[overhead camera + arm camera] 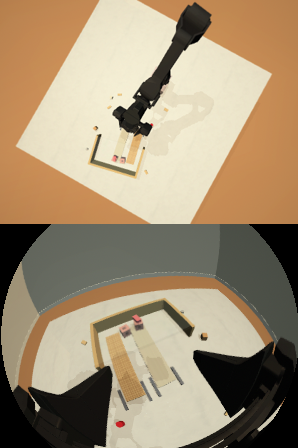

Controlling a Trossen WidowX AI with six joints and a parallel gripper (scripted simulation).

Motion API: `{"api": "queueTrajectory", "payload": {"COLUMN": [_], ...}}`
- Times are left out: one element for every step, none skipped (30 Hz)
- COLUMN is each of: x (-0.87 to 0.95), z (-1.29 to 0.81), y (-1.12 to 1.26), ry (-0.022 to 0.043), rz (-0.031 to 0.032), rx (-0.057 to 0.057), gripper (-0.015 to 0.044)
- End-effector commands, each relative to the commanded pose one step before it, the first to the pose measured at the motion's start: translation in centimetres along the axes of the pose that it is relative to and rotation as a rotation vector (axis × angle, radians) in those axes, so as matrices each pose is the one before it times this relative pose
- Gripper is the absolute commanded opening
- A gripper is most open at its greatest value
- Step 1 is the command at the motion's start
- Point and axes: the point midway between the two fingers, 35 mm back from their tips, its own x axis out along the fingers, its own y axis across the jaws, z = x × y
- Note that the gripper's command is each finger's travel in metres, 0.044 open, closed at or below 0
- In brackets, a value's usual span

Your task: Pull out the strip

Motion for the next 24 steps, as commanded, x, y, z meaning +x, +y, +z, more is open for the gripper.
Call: {"api": "queueTrajectory", "payload": {"x": [0.084,0.000,0.000,0.000,0.098,0.296,0.497,0.613,0.617,0.621,0.626,0.630,0.634,0.639,0.600,0.605,0.610,0.614,0.619,0.623,0.628,0.633,0.637,0.642], "z": [-0.250,0.000,0.000,0.000,0.018,0.052,0.082,0.095,0.093,0.090,0.087,0.084,0.082,0.079,0.095,0.090,0.085,0.081,0.076,0.071,0.066,0.061,0.056,0.051], "y": [-1.140,0.000,0.000,0.000,-0.011,-0.034,-0.057,-0.070,-0.071,-0.072,-0.072,-0.073,-0.073,-0.073,-0.154,-0.156,-0.157,-0.158,-0.159,-0.160,-0.160,-0.161,-0.161,-0.161], "ry": [-0.00023,0.00000,0.00000,0.00000,0.00735,0.02205,0.03676,0.04504,0.04508,0.04507,0.04506,0.04503,0.04500,0.04496,0.04185,0.04187,0.04180,0.04172,0.04162,0.04151,0.04139,0.04125,0.04110,0.04094], "rz": [-0.00981,0.00000,0.00000,0.00000,-0.00027,-0.00070,-0.00079,-0.00032,0.00039,0.00110,0.00181,0.00252,0.00322,0.00393,0.00312,0.00391,0.00470,0.00548,0.00627,0.00706,0.00785,0.00863,0.00942,0.01020], "rx": [0.0041,0.0000,0.0000,0.0000,-0.0019,-0.0058,-0.0097,-0.0120,-0.0121,-0.0122,-0.0122,-0.0123,-0.0124,-0.0125,-0.0120,-0.0120,-0.0120,-0.0121,-0.0121,-0.0121,-0.0122,-0.0122,-0.0123,-0.0123], "gripper": [0.0400,0.0400,0.0400,0.0400,0.0374,0.0348,0.0321,0.0295,0.0269,0.0243,0.0216,0.0190,0.0164,0.0138,0.0111,0.0085,0.0059,0.0033,0.0006,0.0000,0.0000,0.0000,0.0000,0.0000]}}
